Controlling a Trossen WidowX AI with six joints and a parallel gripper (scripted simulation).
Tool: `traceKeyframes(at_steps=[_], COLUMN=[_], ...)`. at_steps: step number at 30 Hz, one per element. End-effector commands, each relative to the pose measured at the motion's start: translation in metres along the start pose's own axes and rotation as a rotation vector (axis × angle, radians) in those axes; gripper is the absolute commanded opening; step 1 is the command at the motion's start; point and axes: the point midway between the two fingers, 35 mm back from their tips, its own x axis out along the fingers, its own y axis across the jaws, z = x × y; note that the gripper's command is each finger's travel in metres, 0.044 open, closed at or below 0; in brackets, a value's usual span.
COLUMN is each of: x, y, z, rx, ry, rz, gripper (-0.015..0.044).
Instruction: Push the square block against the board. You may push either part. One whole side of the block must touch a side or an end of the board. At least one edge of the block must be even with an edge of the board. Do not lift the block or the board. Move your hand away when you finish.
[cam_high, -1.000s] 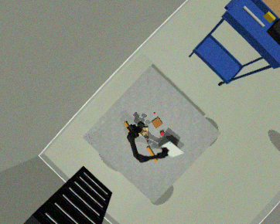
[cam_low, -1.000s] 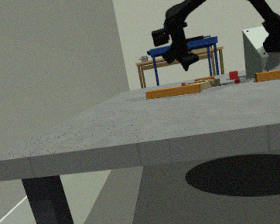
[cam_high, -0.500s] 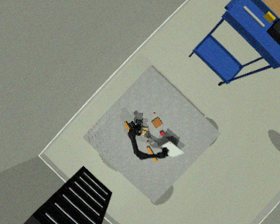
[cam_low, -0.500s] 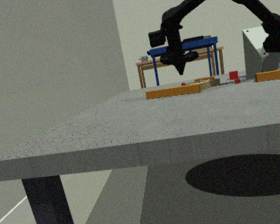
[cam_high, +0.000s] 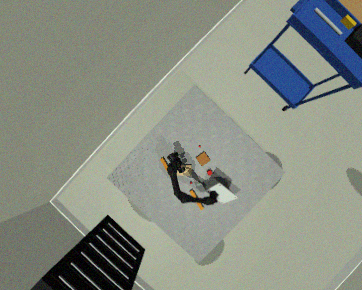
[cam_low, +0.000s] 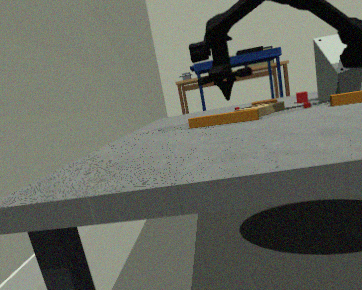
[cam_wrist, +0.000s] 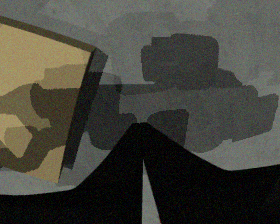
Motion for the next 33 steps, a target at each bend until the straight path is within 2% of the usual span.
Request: traceKeyframes(at_steps=[1, 7, 10, 12, 33], x=[0.004, 0.007, 0.046, 0.058, 0.056], y=[-0.006, -0.006, -0.010, -0.010, -0.006], z=[0.000, 0.001, 0.005, 0.007, 0.027], rx=[-0.111, -0.115, -0.172, -0.190, -0.190], ry=[-0.051, -0.053, -0.079, -0.088, -0.087], rz=[0.002, 0.001, -0.003, -0.004, -0.004], gripper=[0.0000, 0.0000, 0.0000, 0.0000, 0.0000])
